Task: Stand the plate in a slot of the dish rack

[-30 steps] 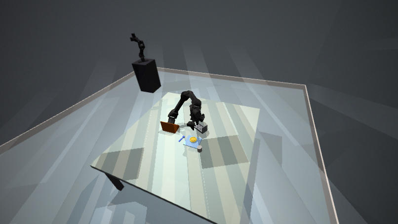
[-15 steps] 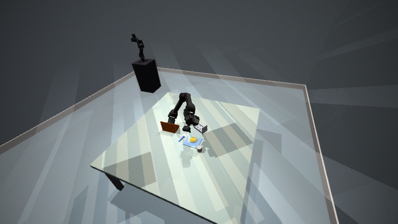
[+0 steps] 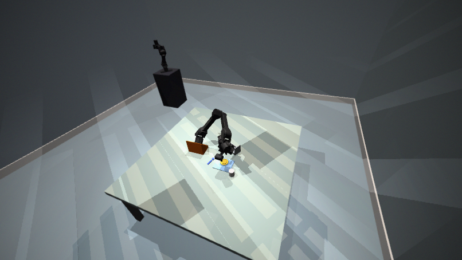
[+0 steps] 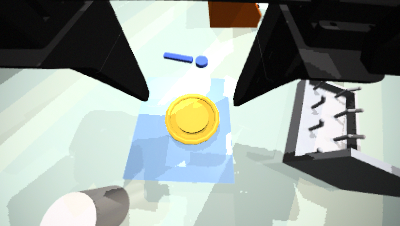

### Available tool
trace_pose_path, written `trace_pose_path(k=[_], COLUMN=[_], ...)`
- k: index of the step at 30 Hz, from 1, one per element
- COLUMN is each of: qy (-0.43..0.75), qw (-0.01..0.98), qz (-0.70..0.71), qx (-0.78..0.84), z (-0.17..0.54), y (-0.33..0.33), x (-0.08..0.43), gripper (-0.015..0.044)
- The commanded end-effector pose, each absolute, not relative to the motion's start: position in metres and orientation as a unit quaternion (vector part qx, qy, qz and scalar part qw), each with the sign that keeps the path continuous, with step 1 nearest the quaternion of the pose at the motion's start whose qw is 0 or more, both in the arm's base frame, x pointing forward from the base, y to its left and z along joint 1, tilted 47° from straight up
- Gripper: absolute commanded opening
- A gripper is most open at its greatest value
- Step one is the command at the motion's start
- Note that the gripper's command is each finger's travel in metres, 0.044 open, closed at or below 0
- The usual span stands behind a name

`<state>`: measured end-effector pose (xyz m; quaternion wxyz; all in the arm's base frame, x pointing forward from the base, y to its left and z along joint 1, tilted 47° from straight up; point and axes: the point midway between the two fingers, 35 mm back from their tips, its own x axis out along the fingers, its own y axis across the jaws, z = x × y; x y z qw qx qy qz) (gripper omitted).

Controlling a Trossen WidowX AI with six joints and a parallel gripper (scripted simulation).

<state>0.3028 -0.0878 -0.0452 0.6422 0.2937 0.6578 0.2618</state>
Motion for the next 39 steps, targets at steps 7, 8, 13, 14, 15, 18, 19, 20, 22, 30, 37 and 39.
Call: trace_pose_path(k=[7, 8, 13, 14, 15, 18, 19, 20, 22, 30, 37, 39], qy=[0.660, 0.660, 0.660, 0.660, 0.660, 0.659, 0.659, 0.659, 0.659, 0.659, 0.659, 0.659], qw=[0.642, 0.642, 0.642, 0.642, 0.642, 0.642, 0.642, 0.642, 0.642, 0.642, 0.642, 0.642], qz=[0.259, 0.259, 0.259, 0.259, 0.259, 0.259, 0.259, 0.259, 0.259, 0.260, 0.260, 0.260], qx=[0.293, 0.293, 0.293, 0.293, 0.293, 0.293, 0.293, 0.293, 0.293, 0.294, 0.294, 0.294], z=[-0.056, -0.057, -0.063, -0.064, -0.065, -0.068, -0.069, -0.071, -0.073, -0.082, -0.085, -0.085], y=[-0.077, -0.076, -0.070, -0.069, -0.068, -0.064, -0.063, -0.062, -0.060, -0.050, -0.046, -0.046], x=[0.303, 0.303, 0.303, 0.303, 0.303, 0.303, 0.303, 0.303, 0.303, 0.302, 0.301, 0.301], gripper=[0.0400, 0.0400, 0.0400, 0.0400, 0.0400, 0.0400, 0.0400, 0.0400, 0.0400, 0.0400, 0.0387, 0.0386])
